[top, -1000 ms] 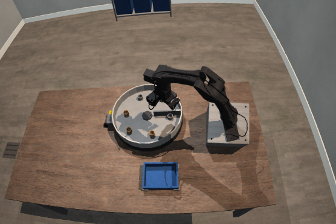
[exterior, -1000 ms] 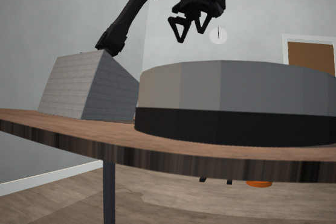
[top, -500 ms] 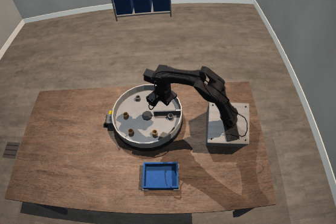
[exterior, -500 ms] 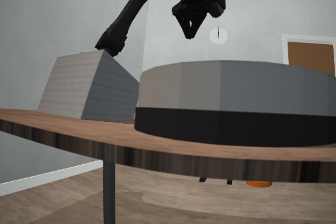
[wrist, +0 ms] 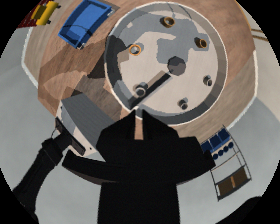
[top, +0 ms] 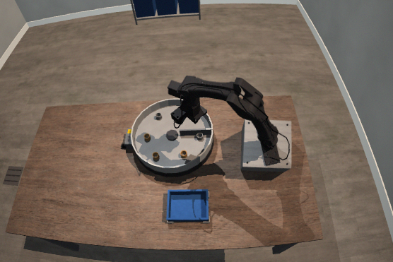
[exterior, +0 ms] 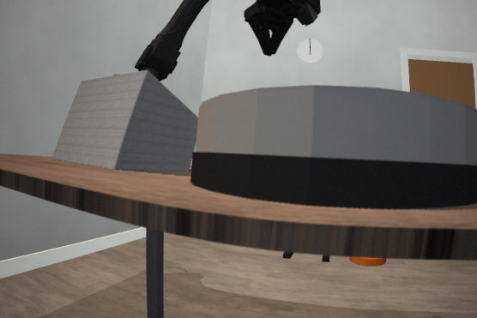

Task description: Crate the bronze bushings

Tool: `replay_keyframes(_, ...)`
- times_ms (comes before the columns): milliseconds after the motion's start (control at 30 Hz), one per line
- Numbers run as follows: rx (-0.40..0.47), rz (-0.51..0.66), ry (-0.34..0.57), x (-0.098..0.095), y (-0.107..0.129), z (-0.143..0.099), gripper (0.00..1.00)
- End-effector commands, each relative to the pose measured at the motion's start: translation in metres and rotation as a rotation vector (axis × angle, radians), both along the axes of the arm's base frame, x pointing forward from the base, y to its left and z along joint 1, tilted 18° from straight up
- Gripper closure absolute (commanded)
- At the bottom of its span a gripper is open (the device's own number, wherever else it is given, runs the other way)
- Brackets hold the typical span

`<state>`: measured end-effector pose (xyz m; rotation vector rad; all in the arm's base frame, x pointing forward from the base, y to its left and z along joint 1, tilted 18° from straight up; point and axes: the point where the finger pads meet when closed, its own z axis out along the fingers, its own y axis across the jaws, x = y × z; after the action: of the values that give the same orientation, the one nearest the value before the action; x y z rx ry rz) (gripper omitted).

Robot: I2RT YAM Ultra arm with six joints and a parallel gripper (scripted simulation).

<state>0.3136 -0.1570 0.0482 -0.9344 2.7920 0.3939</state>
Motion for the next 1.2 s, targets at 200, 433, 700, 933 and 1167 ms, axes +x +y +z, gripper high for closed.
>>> replay_keyframes(200, -0.007, 0.000, -0.011, 0.0038, -0.0057, 0.0004, 0.89)
replay_keyframes(433, -0.007, 0.000, -0.011, 0.0038, -0.0057, 0.0004, 0.85)
replay_keyframes(700, -0.007, 0.000, -0.011, 0.0038, -0.0057, 0.0004, 0.85)
replay_keyframes(933, -0.007, 0.000, -0.011, 0.0038, -0.0057, 0.0004, 0.85)
replay_keyframes(1167, -0.007, 0.000, -0.011, 0.0038, -0.0057, 0.0004, 0.85)
